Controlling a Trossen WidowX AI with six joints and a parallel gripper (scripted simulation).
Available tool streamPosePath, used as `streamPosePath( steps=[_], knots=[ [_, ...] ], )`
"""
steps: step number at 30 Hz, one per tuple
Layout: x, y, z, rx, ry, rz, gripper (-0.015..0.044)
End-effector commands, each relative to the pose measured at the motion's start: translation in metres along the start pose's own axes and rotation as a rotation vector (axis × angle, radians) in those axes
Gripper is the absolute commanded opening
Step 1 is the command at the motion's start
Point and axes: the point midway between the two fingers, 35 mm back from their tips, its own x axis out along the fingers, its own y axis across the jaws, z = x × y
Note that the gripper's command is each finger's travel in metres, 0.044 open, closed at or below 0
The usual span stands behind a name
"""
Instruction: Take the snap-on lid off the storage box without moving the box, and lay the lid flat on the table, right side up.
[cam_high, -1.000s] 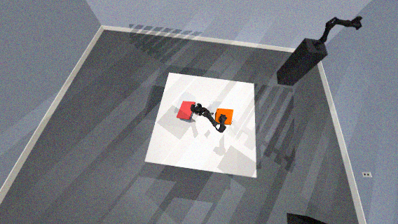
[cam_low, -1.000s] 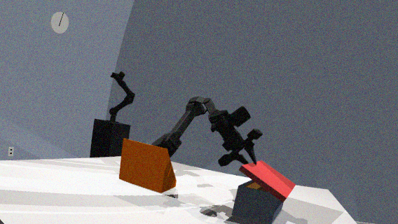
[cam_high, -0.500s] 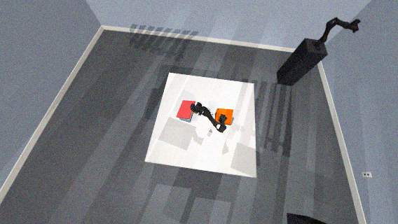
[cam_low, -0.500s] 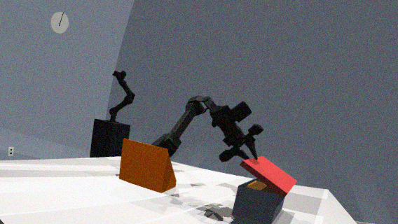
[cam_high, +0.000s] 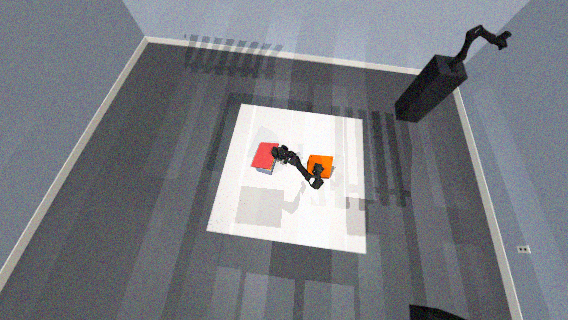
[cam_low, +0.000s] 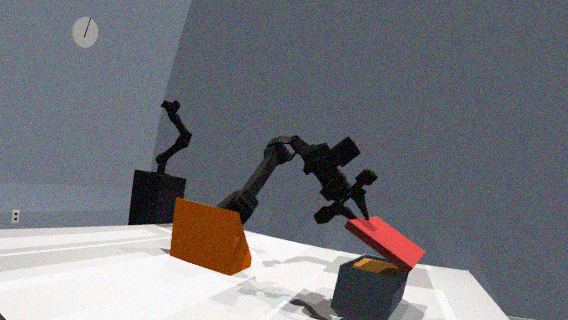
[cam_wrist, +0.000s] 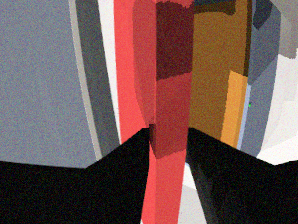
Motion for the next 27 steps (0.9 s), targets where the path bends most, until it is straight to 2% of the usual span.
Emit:
streamPosePath(
  steps=[1, 27],
  knots=[
    [-0.007, 0.011, -0.002, -0.015, 0.003, 0.019, 0.0],
    [-0.024, 0.03, -0.002, -0.015, 0.002, 0.019, 0.0]
  ],
)
